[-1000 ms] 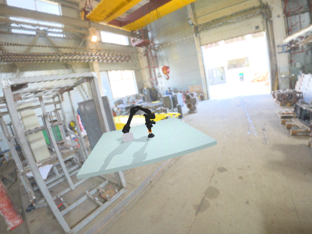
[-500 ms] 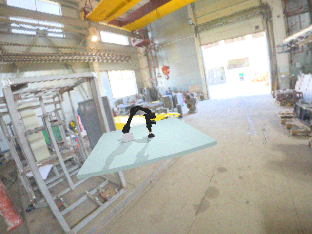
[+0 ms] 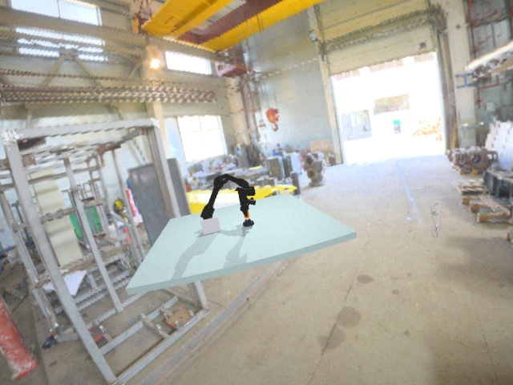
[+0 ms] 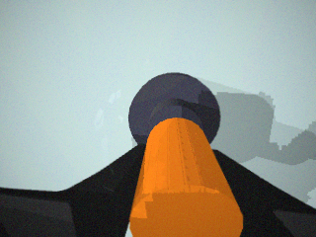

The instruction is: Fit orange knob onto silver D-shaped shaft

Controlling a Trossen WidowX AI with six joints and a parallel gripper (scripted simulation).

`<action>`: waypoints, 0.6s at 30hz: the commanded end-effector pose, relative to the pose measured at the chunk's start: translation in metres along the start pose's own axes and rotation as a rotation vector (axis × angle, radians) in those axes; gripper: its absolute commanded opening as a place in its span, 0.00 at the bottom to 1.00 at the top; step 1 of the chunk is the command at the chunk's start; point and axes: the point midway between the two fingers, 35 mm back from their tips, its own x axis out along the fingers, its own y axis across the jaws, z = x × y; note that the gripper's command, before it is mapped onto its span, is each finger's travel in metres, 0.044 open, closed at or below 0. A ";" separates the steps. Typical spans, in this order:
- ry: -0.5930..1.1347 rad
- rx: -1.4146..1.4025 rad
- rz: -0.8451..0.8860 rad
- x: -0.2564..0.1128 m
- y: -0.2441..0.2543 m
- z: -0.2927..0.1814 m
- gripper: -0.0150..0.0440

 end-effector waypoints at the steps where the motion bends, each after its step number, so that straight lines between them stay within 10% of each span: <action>1: -0.005 0.003 -0.001 0.001 0.000 0.000 0.25; 18: -0.005 0.003 -0.001 -0.004 0.000 0.004 0.25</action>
